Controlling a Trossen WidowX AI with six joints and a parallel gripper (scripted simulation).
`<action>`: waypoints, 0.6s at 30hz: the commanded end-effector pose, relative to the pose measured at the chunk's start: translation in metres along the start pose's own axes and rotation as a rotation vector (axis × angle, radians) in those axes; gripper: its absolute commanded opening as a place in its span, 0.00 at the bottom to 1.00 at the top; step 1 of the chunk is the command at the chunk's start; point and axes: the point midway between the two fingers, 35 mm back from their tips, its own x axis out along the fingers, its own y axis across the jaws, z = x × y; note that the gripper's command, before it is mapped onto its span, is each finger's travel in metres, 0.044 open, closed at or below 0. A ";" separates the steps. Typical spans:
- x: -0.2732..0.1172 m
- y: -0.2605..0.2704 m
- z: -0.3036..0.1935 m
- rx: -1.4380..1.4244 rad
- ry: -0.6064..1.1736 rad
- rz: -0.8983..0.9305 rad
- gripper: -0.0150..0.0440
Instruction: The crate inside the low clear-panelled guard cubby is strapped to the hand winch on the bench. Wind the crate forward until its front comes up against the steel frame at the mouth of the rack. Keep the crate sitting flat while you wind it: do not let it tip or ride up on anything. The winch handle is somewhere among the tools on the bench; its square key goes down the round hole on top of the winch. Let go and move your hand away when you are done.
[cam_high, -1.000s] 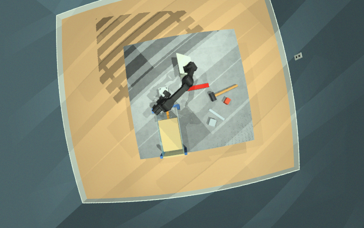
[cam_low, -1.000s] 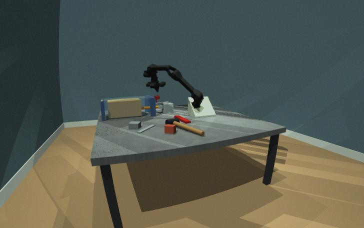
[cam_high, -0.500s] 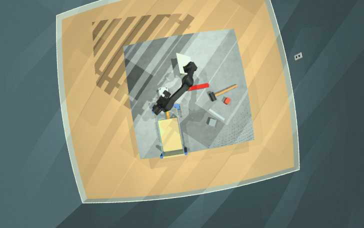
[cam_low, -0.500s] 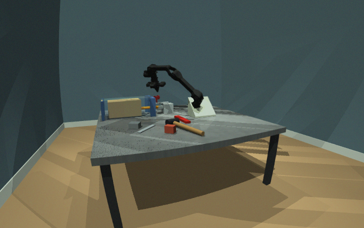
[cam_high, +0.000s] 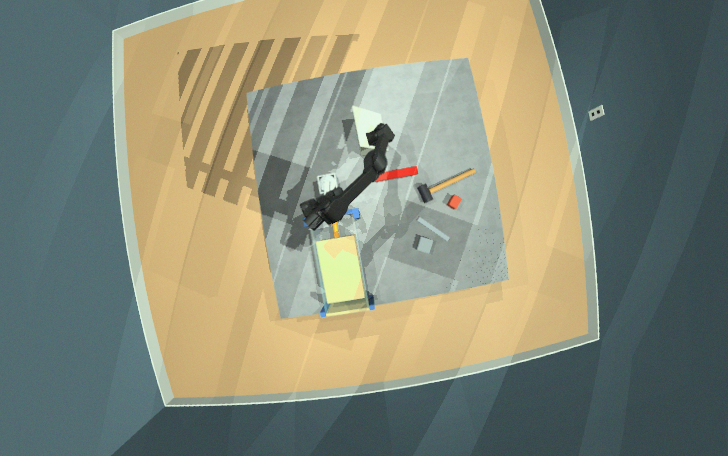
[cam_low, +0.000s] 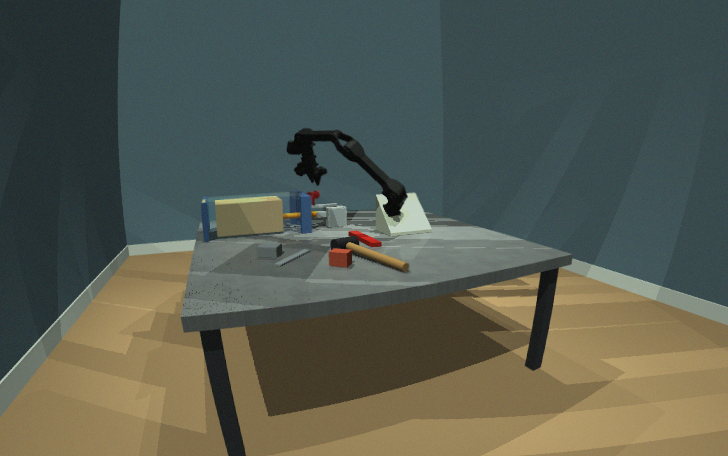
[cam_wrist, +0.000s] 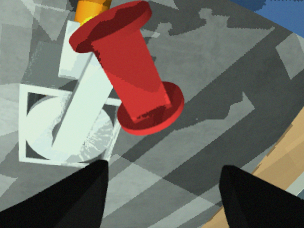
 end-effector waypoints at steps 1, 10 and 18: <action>0.000 0.000 0.000 0.484 0.001 0.001 0.79; -0.001 -0.001 0.000 1.367 0.000 0.001 1.00; -0.002 -0.001 0.000 1.921 0.000 0.001 1.00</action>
